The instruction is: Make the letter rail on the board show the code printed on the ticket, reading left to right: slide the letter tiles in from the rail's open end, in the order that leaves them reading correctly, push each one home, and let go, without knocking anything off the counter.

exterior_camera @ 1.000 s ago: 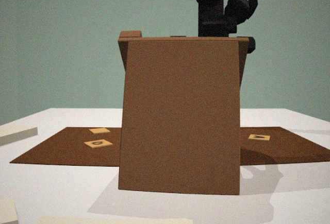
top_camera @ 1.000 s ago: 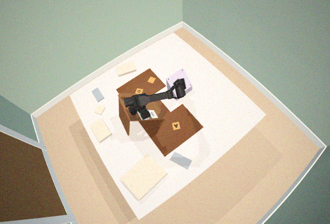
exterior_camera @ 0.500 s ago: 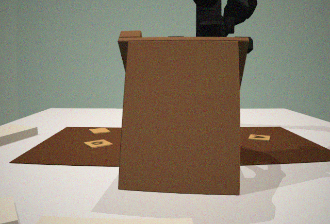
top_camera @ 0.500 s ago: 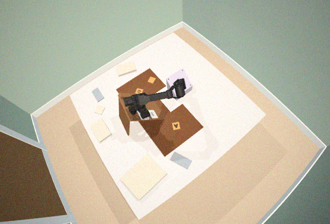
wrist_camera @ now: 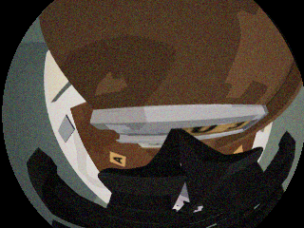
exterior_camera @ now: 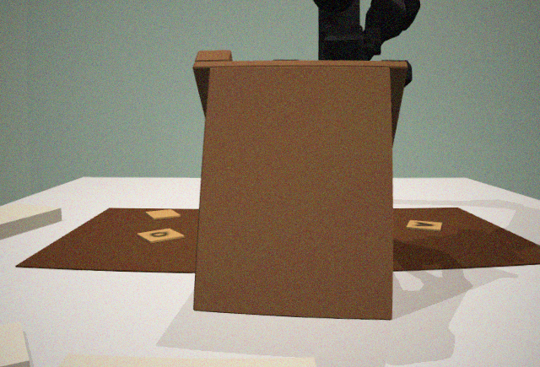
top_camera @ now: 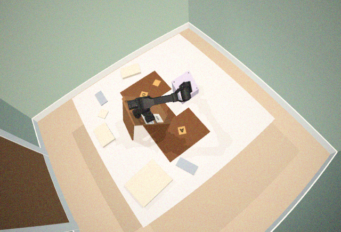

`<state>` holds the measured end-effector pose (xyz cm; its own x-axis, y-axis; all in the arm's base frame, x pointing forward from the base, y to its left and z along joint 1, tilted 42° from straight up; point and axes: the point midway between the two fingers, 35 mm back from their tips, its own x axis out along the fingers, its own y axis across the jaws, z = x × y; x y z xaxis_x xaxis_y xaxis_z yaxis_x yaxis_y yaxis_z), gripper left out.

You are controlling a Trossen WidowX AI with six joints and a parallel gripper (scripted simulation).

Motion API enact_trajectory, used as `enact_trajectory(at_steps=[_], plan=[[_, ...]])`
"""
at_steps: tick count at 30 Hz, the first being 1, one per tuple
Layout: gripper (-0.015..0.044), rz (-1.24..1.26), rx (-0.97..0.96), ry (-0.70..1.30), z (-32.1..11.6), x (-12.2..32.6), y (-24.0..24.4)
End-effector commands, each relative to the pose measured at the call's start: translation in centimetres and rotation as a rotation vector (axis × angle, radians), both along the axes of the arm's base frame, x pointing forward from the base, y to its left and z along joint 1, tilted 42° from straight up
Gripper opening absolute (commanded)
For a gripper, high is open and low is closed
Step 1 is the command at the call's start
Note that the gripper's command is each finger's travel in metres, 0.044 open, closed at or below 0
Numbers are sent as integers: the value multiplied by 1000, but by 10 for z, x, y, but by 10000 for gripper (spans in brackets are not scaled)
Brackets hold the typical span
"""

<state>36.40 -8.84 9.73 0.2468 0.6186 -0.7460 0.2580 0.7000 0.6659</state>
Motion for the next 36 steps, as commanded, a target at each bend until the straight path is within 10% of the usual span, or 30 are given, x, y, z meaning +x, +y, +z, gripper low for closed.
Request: enact_trajectory(at_steps=[1,36], plan=[[0,0,-1,1,-3,0,-2],[26,-10,5,0,17,-23,-9]])
